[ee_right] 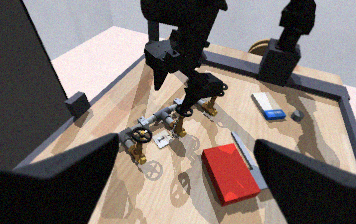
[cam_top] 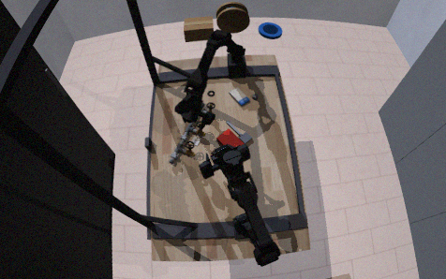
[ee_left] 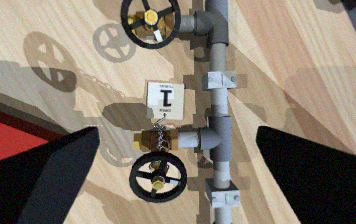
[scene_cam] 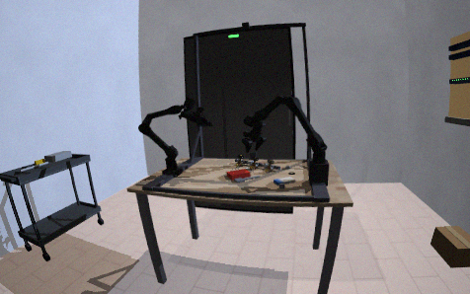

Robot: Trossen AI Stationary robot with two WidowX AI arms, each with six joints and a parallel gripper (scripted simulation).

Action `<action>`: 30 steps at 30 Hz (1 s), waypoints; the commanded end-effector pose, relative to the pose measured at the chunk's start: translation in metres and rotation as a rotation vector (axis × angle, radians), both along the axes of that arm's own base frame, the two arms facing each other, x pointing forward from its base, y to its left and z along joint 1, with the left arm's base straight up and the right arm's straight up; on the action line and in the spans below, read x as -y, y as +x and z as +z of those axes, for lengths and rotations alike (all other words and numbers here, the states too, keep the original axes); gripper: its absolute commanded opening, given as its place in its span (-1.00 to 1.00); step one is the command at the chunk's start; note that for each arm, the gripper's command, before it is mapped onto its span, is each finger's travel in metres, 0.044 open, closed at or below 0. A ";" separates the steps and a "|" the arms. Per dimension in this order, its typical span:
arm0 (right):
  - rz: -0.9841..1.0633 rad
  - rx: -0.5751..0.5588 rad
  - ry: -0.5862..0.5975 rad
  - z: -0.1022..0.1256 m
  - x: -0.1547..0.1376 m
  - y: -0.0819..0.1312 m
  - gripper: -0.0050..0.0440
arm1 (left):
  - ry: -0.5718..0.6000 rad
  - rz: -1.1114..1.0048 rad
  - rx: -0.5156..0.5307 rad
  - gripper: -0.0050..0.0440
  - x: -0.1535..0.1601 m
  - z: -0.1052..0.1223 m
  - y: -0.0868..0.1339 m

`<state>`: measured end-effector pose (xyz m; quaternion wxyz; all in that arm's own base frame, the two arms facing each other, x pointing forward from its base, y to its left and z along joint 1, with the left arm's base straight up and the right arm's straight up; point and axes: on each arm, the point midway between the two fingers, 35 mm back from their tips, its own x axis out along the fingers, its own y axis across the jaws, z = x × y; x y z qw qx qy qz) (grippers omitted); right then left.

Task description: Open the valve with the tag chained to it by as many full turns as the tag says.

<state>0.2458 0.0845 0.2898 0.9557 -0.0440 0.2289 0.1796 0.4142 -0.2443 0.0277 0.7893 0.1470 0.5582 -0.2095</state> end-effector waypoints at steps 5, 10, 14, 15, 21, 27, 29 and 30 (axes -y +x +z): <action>-0.006 0.031 0.012 0.009 0.000 -0.002 0.84 | -0.022 0.004 0.041 1.00 0.004 0.018 0.006; -0.005 0.031 0.013 0.009 0.000 -0.002 0.84 | 0.015 -0.035 0.024 0.61 -0.003 0.018 -0.002; -0.005 0.029 0.012 0.010 0.000 -0.001 0.84 | 0.098 -0.145 -0.024 0.51 -0.018 0.013 -0.018; -0.005 0.029 0.012 0.010 0.000 -0.001 0.84 | 0.122 -0.184 -0.037 0.51 -0.022 0.012 -0.023; -0.005 0.029 0.012 0.010 0.000 -0.001 0.84 | 0.196 -0.348 -0.065 0.51 -0.034 0.008 -0.036; -0.005 0.029 0.012 0.010 0.000 -0.001 0.84 | 0.268 -0.596 -0.036 0.51 -0.042 0.006 -0.042; -0.005 0.029 0.012 0.010 0.000 -0.001 0.84 | 0.288 -0.677 -0.015 0.51 -0.043 0.006 -0.042; -0.005 0.029 0.012 0.010 0.000 -0.001 0.84 | 0.299 -0.717 -0.004 0.51 -0.044 0.006 -0.042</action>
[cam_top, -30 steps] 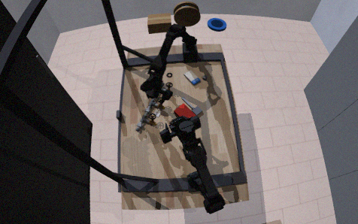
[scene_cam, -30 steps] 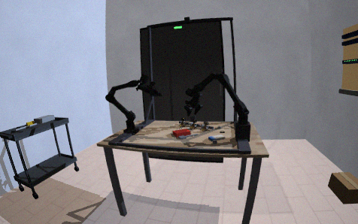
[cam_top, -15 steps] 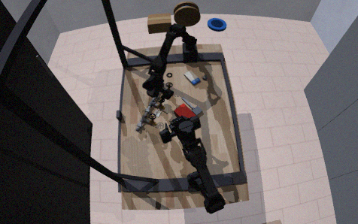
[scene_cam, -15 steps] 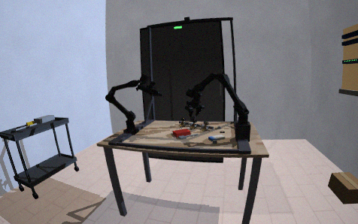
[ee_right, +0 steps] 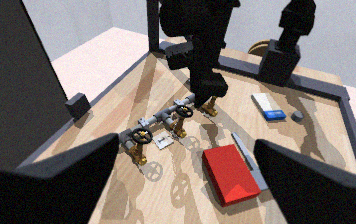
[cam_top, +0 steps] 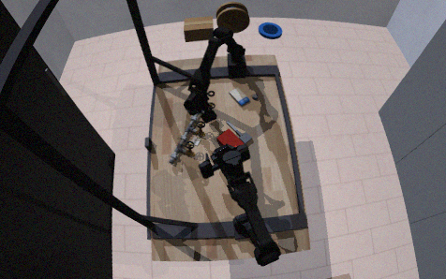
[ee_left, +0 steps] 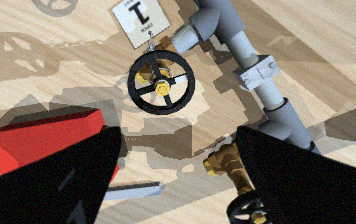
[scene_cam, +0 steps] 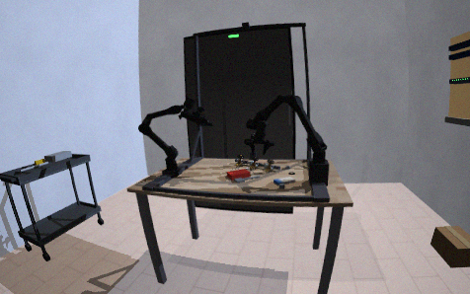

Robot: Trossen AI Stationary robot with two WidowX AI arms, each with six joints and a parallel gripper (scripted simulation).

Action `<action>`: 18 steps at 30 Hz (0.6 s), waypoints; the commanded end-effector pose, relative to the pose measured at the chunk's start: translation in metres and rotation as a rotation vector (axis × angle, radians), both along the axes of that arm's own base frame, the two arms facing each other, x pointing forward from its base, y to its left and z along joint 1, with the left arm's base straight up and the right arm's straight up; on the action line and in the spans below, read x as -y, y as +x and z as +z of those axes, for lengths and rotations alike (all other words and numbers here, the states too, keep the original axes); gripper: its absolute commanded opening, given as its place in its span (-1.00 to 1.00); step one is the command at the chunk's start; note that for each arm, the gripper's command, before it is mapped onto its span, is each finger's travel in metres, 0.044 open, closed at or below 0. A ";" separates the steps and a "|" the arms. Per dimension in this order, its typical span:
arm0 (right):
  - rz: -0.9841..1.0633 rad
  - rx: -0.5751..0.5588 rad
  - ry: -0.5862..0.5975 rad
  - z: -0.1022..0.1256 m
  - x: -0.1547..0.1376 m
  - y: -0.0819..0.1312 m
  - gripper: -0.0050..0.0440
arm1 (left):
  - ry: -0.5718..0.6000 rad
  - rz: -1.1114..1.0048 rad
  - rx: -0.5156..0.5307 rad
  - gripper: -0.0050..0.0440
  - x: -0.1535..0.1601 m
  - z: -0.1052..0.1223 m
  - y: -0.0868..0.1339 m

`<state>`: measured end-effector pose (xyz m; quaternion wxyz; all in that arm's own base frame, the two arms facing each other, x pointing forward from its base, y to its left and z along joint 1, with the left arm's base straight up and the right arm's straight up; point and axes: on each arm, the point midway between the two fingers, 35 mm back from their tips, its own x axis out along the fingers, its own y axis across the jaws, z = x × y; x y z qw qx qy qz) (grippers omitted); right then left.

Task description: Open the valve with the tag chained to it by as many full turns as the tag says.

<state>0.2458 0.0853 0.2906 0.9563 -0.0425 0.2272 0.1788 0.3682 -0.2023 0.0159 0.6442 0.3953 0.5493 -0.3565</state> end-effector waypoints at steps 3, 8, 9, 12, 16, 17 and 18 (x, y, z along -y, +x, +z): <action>-0.002 0.026 0.009 0.009 0.001 -0.001 0.84 | 0.017 -0.270 0.090 0.51 -0.003 0.018 0.005; -0.002 0.026 0.009 0.009 0.001 -0.001 0.84 | 0.039 -0.394 0.116 0.51 -0.005 0.019 0.006; -0.002 0.026 0.009 0.009 0.001 -0.001 0.84 | 0.046 -0.435 0.124 0.51 -0.005 0.019 0.006; -0.002 0.026 0.009 0.009 0.001 -0.001 0.84 | 0.077 -0.555 0.155 0.51 -0.007 0.020 0.008; -0.002 0.026 0.009 0.009 0.001 -0.001 0.84 | 0.092 -0.723 0.167 0.51 -0.004 0.008 0.009; -0.002 0.026 0.009 0.009 0.001 -0.001 0.84 | 0.093 -0.763 0.173 0.51 -0.001 0.006 0.008; -0.002 0.026 0.009 0.009 0.001 -0.001 0.84 | 0.093 -0.796 0.180 0.51 0.001 0.005 0.009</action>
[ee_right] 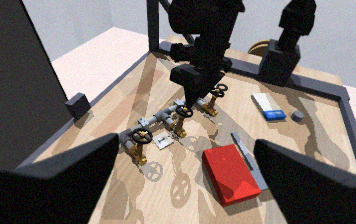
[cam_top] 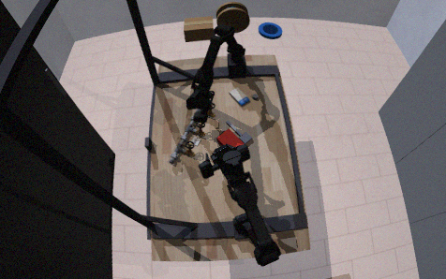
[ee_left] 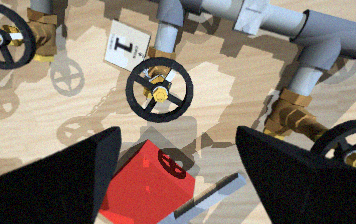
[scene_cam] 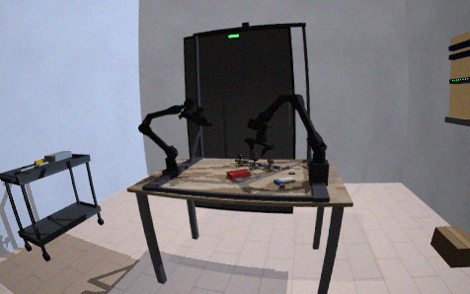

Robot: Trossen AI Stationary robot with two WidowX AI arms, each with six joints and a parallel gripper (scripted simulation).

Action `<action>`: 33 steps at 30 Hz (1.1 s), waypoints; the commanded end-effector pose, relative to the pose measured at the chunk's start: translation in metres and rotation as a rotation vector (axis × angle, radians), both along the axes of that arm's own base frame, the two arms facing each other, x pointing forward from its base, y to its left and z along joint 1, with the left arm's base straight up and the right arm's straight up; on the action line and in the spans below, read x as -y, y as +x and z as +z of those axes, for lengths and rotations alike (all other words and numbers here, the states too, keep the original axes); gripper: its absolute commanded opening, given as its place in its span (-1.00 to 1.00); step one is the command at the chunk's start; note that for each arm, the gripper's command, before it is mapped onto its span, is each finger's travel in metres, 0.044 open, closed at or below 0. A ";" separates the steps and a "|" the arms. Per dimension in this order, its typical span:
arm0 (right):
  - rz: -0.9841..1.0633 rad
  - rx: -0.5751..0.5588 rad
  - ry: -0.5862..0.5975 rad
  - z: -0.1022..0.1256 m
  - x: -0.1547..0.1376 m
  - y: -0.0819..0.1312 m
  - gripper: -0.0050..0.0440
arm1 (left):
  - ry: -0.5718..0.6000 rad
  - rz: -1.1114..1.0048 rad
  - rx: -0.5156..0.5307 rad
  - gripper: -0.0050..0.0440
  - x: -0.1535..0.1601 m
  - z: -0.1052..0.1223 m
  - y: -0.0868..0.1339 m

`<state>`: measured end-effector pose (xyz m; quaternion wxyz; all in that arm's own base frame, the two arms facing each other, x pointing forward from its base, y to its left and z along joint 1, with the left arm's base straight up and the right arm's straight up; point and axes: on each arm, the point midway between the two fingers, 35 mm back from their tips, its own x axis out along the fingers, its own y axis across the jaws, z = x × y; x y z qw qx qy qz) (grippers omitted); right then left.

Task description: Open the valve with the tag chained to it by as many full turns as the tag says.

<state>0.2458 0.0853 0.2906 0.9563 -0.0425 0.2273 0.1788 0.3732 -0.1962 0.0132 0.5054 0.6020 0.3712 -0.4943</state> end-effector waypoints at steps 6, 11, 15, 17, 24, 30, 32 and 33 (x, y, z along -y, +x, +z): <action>-0.002 0.026 0.009 0.009 0.001 -0.001 0.84 | -0.020 -0.267 0.069 0.51 0.013 -0.003 0.006; -0.002 0.026 0.009 0.009 0.001 -0.001 0.84 | -0.024 -0.287 0.080 0.48 0.015 -0.006 0.008; -0.002 0.026 0.009 0.009 0.001 -0.001 0.84 | -0.031 -0.284 0.097 0.37 0.020 -0.017 0.019; -0.002 0.026 0.009 0.009 0.001 -0.001 0.84 | -0.032 -0.285 0.101 0.32 0.021 -0.019 0.021; -0.002 0.026 0.009 0.009 0.001 -0.001 0.84 | -0.031 -0.285 0.102 0.22 0.023 -0.025 0.025; -0.002 0.026 0.009 0.009 0.001 -0.001 0.84 | -0.031 -0.284 0.100 0.09 0.021 -0.023 0.022; -0.002 0.026 0.009 0.009 0.001 -0.001 0.84 | -0.032 -0.284 0.103 0.03 0.021 -0.022 0.022; -0.002 0.026 0.009 0.009 0.001 -0.001 0.84 | -0.032 -0.284 0.103 0.00 0.021 -0.022 0.022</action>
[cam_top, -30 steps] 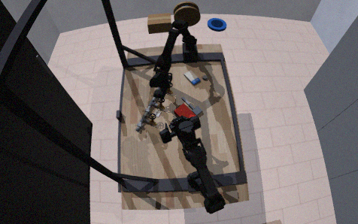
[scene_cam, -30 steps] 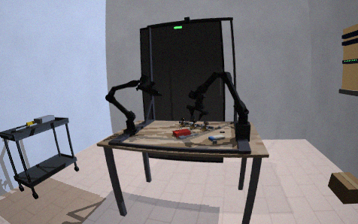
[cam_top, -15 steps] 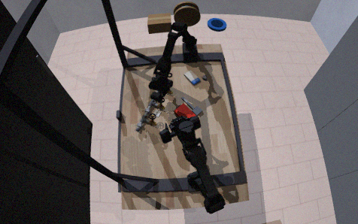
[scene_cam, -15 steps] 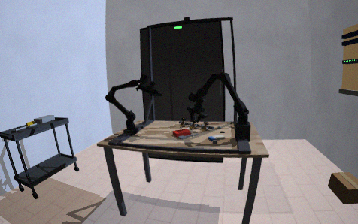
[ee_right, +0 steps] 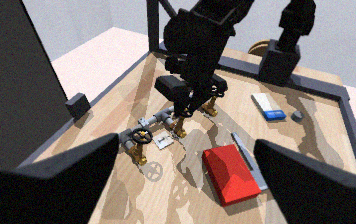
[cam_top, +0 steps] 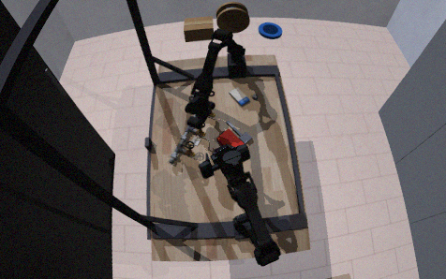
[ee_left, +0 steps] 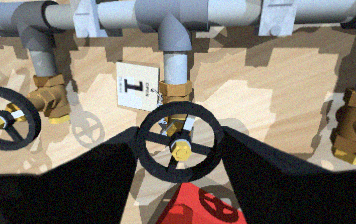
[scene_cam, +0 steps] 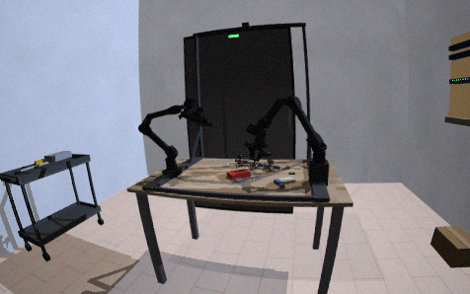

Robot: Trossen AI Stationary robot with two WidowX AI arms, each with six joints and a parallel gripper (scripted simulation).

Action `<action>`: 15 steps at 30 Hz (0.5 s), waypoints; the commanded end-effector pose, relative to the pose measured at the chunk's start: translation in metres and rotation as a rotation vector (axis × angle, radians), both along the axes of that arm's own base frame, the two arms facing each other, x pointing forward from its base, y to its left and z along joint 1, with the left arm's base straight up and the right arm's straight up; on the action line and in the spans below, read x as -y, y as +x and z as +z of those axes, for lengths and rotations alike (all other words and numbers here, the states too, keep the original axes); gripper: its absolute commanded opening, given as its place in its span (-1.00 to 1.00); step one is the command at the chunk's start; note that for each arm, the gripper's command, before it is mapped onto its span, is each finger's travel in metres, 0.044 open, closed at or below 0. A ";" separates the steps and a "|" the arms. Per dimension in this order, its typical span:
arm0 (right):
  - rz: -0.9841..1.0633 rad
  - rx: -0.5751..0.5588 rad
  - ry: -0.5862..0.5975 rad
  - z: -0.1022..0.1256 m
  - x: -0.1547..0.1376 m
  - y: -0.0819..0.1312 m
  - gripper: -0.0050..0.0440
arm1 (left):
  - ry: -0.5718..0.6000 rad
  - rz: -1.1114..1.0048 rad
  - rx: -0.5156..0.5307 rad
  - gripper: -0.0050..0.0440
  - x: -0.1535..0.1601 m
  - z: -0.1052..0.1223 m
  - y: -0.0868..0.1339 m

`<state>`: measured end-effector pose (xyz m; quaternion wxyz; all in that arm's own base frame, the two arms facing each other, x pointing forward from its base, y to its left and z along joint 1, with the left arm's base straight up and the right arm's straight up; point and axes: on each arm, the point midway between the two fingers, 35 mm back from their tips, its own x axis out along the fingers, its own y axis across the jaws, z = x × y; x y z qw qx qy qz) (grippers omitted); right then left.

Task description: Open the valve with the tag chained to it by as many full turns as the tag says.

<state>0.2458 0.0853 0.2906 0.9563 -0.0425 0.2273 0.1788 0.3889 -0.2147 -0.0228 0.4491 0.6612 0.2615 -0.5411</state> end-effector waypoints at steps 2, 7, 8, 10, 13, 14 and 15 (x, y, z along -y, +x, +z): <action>-0.002 0.026 0.009 0.009 0.001 -0.001 0.84 | -0.019 -0.004 0.026 -0.05 0.002 0.014 0.005; -0.002 0.026 0.009 0.009 0.001 -0.001 0.84 | -0.019 -0.004 0.027 -0.10 0.001 0.015 0.003; -0.002 0.026 0.009 0.009 0.001 -0.001 0.84 | -0.019 -0.004 0.027 -0.10 0.001 0.015 0.003; -0.002 0.026 0.009 0.009 0.001 -0.001 0.84 | -0.032 0.039 0.020 -0.08 0.001 0.015 0.003; -0.002 0.026 0.009 0.009 0.001 -0.001 0.84 | -0.064 0.146 0.004 -0.08 0.001 0.015 0.004; -0.002 0.026 0.009 0.009 0.001 -0.001 0.84 | -0.074 0.177 -0.001 -0.08 0.001 0.015 0.004; -0.002 0.026 0.009 0.009 0.001 -0.001 0.84 | -0.083 0.207 -0.006 -0.08 0.001 0.016 0.004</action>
